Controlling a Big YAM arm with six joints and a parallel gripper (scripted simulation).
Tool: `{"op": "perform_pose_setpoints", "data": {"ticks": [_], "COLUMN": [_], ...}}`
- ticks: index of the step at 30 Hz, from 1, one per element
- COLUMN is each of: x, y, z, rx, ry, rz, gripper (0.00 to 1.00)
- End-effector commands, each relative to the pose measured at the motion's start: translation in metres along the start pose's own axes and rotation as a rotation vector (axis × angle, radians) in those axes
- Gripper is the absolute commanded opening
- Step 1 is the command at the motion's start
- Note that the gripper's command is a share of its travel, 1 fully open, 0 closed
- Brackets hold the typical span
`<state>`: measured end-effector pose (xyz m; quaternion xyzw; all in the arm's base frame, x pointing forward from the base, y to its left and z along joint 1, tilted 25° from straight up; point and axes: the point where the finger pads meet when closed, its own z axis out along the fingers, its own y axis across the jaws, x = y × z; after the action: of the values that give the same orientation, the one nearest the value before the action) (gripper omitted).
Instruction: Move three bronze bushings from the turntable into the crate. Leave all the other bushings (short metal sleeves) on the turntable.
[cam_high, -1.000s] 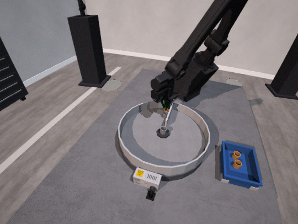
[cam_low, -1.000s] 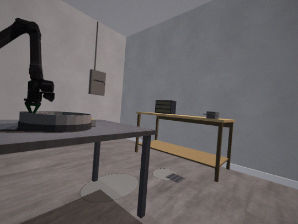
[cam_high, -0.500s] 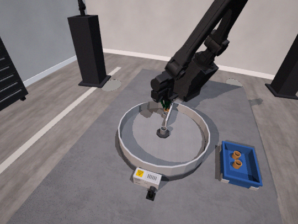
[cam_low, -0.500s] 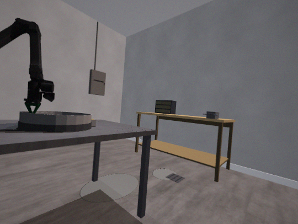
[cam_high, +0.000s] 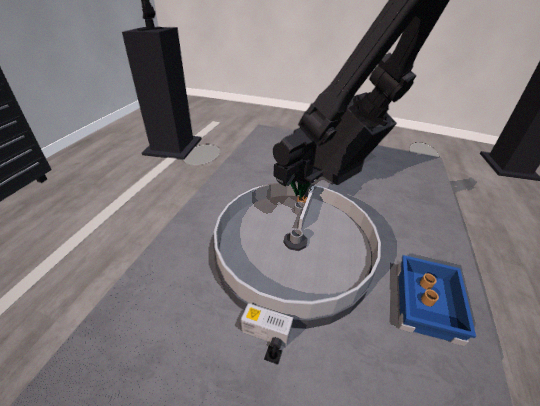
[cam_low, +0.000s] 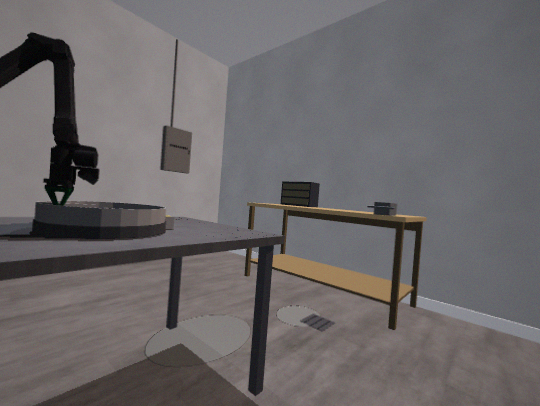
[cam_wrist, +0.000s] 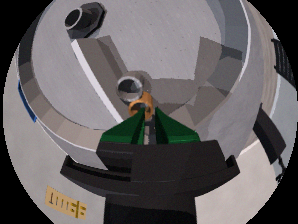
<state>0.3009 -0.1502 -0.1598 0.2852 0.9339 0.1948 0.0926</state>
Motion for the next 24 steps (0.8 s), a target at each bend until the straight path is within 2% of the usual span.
{"op": "perform_pose_setpoints", "data": {"ticks": [1,10,19,24], "x": [0.004,0.004,0.007,0.006], "y": [0.004,0.004,0.003,0.001], "z": [0.003,0.004,0.017,0.013], "rx": [-0.002,-0.002,-0.002,-0.002], "ry": [0.007,0.007,0.011,0.007], "rz": [-0.002,-0.002,0.001,0.014], "gripper": [0.13,0.13,0.13,0.13]}}
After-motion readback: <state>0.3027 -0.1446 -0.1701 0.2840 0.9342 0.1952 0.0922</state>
